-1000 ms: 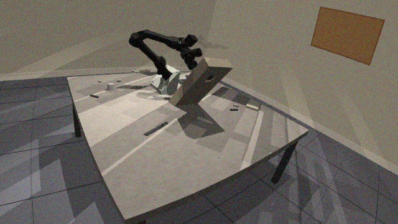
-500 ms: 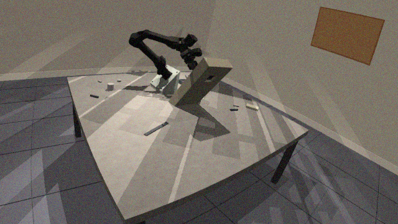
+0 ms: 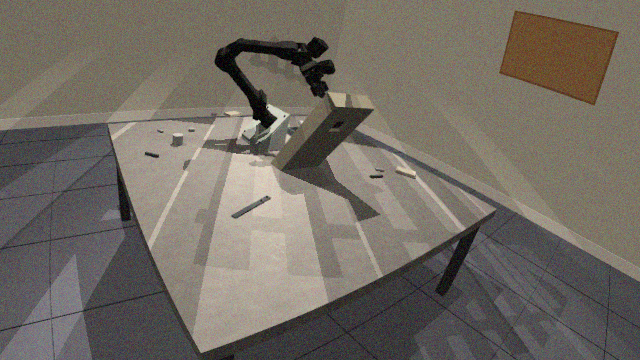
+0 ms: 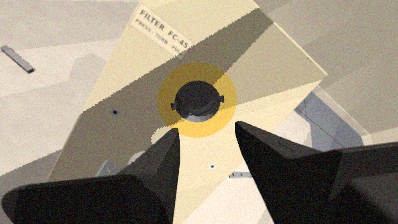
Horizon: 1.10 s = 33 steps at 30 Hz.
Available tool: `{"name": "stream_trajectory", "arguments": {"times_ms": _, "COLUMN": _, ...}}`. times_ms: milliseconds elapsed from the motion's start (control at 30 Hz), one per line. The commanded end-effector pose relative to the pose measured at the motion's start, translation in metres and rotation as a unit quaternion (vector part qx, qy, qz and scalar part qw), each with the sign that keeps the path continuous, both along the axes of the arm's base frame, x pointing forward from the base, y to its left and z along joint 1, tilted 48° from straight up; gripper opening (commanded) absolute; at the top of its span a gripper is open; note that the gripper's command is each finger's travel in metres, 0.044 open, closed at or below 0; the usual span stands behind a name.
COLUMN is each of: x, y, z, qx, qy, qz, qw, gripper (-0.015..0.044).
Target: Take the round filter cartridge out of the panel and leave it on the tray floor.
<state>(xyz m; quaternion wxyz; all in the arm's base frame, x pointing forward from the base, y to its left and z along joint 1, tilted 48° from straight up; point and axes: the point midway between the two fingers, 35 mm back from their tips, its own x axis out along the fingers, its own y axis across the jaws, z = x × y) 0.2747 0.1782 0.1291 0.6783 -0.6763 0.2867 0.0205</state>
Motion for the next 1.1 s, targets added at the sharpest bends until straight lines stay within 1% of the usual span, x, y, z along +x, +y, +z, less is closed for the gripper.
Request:
{"name": "stream_trajectory", "arguments": {"times_ms": 0, "x": -0.001, "y": 0.025, "z": 0.022, "qx": 0.007, "qy": -0.005, "qz": 0.002, "qw": 1.000, "gripper": 0.0271}}
{"name": "stream_trajectory", "arguments": {"times_ms": 100, "x": -0.004, "y": 0.044, "z": 0.040, "qx": 0.009, "qy": -0.007, "qz": 0.003, "qw": 1.000, "gripper": 0.0349}}
{"name": "stream_trajectory", "arguments": {"times_ms": 200, "x": -0.005, "y": 0.048, "z": 0.044, "qx": 0.009, "qy": -0.008, "qz": 0.003, "qw": 1.000, "gripper": 0.0428}}
{"name": "stream_trajectory", "arguments": {"times_ms": 267, "x": -0.006, "y": 0.043, "z": 0.039, "qx": 0.025, "qy": -0.006, "qz": -0.013, "qw": 1.000, "gripper": 0.0376}}
{"name": "stream_trajectory", "arguments": {"times_ms": 367, "x": -0.010, "y": 0.021, "z": 0.013, "qx": 0.092, "qy": -0.002, "qz": -0.089, "qw": 0.992, "gripper": 0.0305}}
{"name": "stream_trajectory", "arguments": {"times_ms": 533, "x": -0.026, "y": -0.024, "z": -0.025, "qx": 0.192, "qy": -0.018, "qz": -0.247, "qw": 0.950, "gripper": 0.0305}}
{"name": "stream_trajectory", "arguments": {"times_ms": 633, "x": -0.036, "y": -0.044, "z": -0.039, "qx": 0.227, "qy": -0.037, "qz": -0.323, "qw": 0.918, "gripper": 0.0305}}
{"name": "stream_trajectory", "arguments": {"times_ms": 1067, "x": -0.034, "y": -0.049, "z": -0.044, "qx": 0.229, "qy": -0.038, "qz": -0.328, "qw": 0.916, "gripper": 0.0305}}
